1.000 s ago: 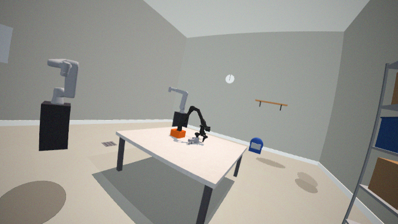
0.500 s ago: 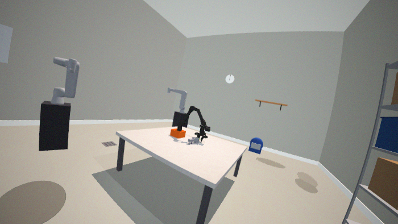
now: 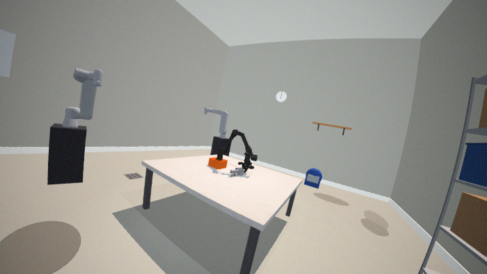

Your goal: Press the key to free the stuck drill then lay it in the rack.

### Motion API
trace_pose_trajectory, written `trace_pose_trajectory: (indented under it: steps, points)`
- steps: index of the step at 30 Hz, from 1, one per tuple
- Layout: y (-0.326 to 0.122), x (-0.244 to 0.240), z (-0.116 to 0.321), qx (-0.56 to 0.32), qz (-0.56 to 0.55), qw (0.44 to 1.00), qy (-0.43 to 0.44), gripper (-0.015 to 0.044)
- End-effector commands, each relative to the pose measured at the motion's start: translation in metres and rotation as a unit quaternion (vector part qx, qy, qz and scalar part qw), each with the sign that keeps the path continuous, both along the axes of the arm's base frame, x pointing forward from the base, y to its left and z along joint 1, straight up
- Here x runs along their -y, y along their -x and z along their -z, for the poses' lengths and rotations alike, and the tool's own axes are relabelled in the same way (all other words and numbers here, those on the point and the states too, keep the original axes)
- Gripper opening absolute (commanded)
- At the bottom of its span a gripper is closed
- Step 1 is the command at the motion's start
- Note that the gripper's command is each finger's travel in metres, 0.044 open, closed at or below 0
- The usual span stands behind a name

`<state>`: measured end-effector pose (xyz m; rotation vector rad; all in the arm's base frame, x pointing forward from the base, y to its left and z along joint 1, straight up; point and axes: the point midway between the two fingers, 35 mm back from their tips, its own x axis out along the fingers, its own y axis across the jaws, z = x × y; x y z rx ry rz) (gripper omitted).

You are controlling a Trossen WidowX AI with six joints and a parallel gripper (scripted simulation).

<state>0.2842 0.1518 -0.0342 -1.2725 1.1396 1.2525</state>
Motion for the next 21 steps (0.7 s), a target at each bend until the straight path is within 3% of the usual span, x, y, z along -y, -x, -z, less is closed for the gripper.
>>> trace_pose_trajectory:
  steps: [1, 21]
  points:
    - [0.0017, 0.0003, -0.0010, -0.002, -0.001, 1.000, 0.001, 0.0000]
    - [0.0038, 0.0006, -0.0022, -0.002, -0.001, 1.000, 0.001, 0.0000]
